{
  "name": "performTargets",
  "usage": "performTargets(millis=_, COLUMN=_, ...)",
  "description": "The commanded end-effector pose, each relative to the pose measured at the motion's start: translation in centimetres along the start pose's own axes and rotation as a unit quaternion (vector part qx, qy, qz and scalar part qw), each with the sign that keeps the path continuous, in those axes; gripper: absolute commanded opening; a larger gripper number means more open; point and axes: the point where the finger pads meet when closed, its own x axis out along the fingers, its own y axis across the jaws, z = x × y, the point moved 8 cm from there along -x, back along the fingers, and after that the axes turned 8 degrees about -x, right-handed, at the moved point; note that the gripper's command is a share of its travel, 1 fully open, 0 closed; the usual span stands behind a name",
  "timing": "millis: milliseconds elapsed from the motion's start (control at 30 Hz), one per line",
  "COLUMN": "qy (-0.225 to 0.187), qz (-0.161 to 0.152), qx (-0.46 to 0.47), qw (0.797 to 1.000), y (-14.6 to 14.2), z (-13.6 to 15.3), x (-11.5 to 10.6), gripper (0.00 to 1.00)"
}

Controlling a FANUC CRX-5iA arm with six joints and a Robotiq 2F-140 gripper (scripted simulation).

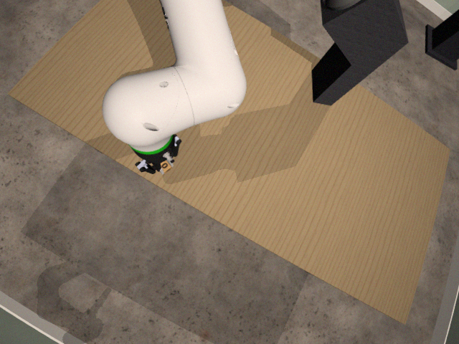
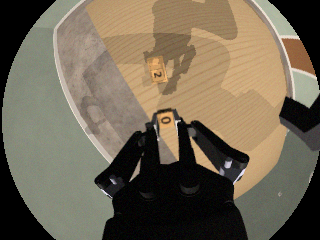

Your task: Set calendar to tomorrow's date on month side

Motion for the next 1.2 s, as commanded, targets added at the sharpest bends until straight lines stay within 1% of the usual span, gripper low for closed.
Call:
performTargets(millis=0, qy=0.0, qz=0.0, qx=0.0, qw=1.0, y=0.0, z=0.0, x=-1.0, gripper=0.24)
performTargets(millis=100, qy=0.0, qz=0.0, qx=0.0, qw=1.0, y=0.0, z=0.0, x=-1.3, gripper=0.24)
performTargets(millis=367, qy=0.0, qz=0.0, qx=0.0, qw=1.0, y=0.0, z=-0.1, x=-1.4, gripper=0.24)
performTargets(millis=400, qy=0.0, qz=0.0, qx=0.0, qw=1.0, y=0.0, z=-0.9, x=-1.4, gripper=0.24)
performTargets(millis=433, qy=0.0, qz=0.001, qx=0.0, qw=1.0, y=0.2, z=-2.6, x=-1.5, gripper=0.24)
performTargets(millis=500, qy=0.0, qz=0.001, qx=0.0, qw=1.0, y=0.2, z=-2.6, x=-1.5, gripper=0.24)
performTargets(millis=567, qy=-0.001, qz=0.001, qx=0.001, qw=1.0, y=0.8, z=-7.4, x=-1.8, gripper=0.24)
performTargets(millis=600, qy=-0.001, qz=0.001, qx=0.001, qw=1.0, y=0.8, z=-7.4, x=-1.8, gripper=0.24)
performTargets(millis=633, qy=0.0, qz=0.0, qx=0.001, qw=1.0, y=1.2, z=-9.7, x=-2.1, gripper=0.24)
performTargets(millis=667, qy=0.0, qz=0.0, qx=0.001, qw=1.0, y=1.2, z=-9.7, x=-2.1, gripper=0.24)
performTargets(millis=700, qy=0.0, qz=0.0, qx=0.001, qw=1.0, y=1.5, z=-11.3, x=-2.3, gripper=0.24)
performTargets(millis=733, qy=0.0, qz=-0.001, qx=0.001, qw=1.0, y=1.7, z=-12.1, x=-2.4, gripper=0.24)
performTargets(millis=1167, qy=0.0, qz=-0.001, qx=0.001, qw=1.0, y=1.7, z=-12.2, x=-2.4, gripper=0.24)
